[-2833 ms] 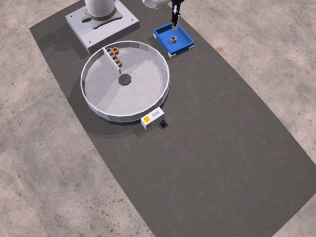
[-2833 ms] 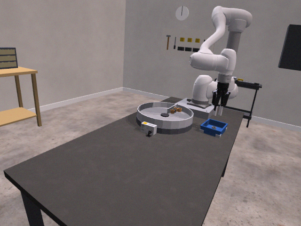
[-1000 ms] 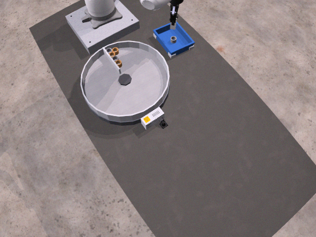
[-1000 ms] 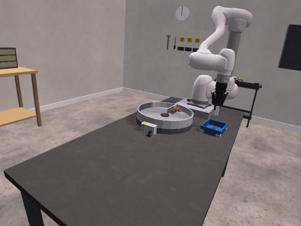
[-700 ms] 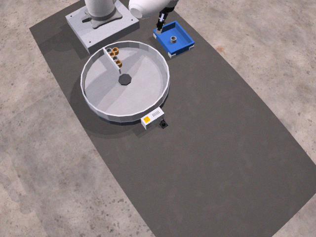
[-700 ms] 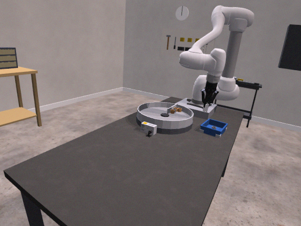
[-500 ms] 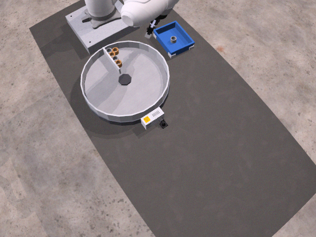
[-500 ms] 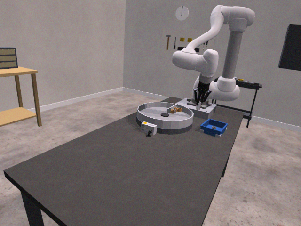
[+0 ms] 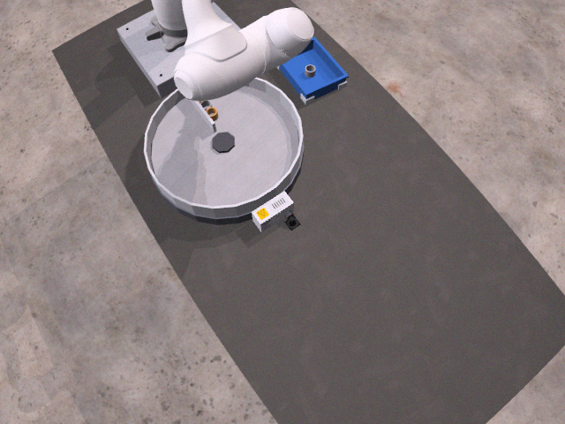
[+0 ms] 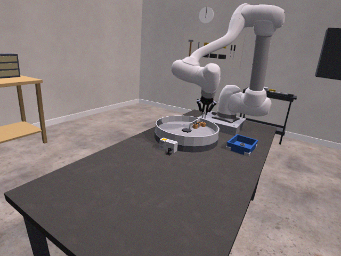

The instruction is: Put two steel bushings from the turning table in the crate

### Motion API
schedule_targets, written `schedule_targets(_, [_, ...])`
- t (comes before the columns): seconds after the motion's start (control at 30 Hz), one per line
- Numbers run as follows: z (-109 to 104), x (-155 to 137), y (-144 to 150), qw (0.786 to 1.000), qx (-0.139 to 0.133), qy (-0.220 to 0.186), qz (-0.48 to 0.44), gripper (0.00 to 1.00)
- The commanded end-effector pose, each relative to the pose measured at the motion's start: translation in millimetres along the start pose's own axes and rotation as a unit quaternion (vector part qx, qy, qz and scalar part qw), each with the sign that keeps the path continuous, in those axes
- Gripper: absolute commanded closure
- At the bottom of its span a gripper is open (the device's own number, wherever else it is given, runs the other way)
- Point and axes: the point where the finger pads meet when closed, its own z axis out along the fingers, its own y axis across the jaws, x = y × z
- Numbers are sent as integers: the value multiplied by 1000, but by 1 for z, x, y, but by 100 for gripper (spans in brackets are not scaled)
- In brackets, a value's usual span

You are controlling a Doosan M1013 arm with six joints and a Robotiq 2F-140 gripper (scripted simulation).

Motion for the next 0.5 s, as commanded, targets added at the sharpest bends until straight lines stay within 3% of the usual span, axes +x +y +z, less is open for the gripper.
schedule_targets(0.0, [5, 7, -16, 1000, -3, 18, 10, 94])
schedule_targets(0.47, [8, 10, -23, 1000, -5, 27, 15, 94])
